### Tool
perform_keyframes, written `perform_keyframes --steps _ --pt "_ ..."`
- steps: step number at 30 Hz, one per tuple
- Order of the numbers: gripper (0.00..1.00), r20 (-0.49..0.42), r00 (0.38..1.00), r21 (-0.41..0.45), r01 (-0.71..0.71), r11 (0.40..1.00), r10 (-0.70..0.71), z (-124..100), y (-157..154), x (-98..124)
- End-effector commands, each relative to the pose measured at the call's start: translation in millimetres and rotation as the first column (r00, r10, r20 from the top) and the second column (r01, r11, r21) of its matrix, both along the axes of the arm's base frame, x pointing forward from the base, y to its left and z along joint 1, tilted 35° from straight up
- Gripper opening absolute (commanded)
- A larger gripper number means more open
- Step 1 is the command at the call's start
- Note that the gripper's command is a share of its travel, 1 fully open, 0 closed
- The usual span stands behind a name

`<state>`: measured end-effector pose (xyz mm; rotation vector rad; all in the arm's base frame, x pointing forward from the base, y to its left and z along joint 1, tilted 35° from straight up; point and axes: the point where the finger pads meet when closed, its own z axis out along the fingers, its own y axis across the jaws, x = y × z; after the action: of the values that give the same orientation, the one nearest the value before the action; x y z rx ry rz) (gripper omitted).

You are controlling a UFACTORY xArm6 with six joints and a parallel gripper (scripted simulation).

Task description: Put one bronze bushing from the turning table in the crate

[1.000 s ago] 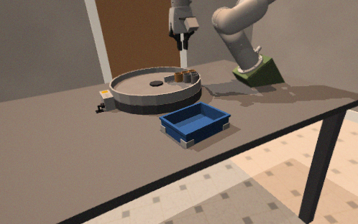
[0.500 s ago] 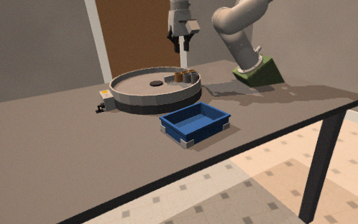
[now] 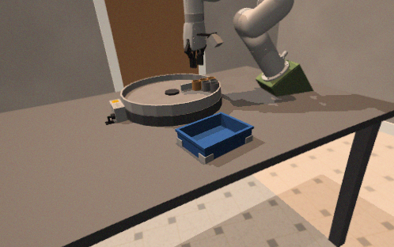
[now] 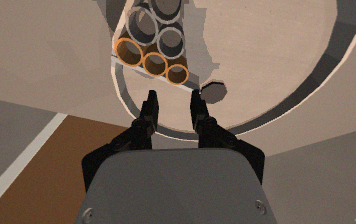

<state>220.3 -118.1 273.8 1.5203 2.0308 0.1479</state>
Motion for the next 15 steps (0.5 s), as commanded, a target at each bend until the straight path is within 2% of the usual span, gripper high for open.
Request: perform_keyframes --steps 1,7,15 --pt "0.47 -0.04 0.988 -0.066 -0.149 0.987 0.147 -8 -11 16" --pt "0.47 -0.081 0.967 -0.123 -0.25 0.96 0.242 -15 -18 26" --pt "0.47 -0.091 0.961 -0.135 -0.273 0.953 0.262 -17 -19 28"
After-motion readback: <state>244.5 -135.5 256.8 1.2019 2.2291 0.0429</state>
